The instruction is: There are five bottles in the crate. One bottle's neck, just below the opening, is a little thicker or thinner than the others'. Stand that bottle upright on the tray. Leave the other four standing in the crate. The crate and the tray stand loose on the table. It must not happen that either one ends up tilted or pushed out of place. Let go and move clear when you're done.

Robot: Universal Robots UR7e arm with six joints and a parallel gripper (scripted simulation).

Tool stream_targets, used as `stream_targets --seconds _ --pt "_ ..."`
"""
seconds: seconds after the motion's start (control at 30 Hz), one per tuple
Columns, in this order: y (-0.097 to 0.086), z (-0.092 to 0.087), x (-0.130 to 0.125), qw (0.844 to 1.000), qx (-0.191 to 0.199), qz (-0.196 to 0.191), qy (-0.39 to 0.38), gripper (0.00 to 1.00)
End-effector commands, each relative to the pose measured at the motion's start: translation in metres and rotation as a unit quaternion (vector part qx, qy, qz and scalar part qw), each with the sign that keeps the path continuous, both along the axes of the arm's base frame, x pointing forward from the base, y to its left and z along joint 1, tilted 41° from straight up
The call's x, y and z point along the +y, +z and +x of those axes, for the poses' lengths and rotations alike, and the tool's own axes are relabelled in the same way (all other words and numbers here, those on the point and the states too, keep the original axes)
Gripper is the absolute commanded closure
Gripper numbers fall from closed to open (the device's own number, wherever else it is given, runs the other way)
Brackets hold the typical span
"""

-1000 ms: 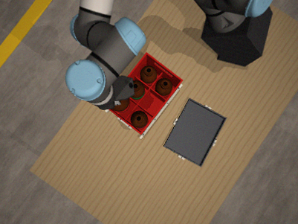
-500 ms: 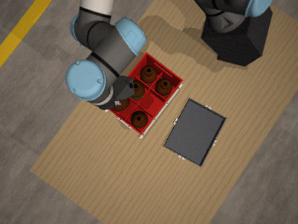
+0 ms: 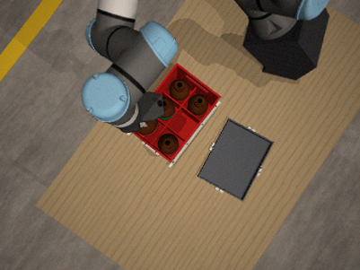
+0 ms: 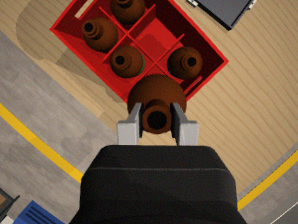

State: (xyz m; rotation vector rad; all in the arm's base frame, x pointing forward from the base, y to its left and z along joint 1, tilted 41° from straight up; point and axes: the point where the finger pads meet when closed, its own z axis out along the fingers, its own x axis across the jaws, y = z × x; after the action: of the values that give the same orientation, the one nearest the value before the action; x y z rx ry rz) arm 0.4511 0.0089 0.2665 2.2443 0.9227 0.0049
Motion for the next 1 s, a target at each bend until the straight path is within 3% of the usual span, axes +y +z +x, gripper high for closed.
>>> stream_targets --seconds 0.0,0.97 --pt "0.000 0.000 0.001 1.000 -0.001 0.000 0.000 1.00" --pt "-0.015 -0.005 0.017 1.000 -0.001 0.000 0.000 1.00"
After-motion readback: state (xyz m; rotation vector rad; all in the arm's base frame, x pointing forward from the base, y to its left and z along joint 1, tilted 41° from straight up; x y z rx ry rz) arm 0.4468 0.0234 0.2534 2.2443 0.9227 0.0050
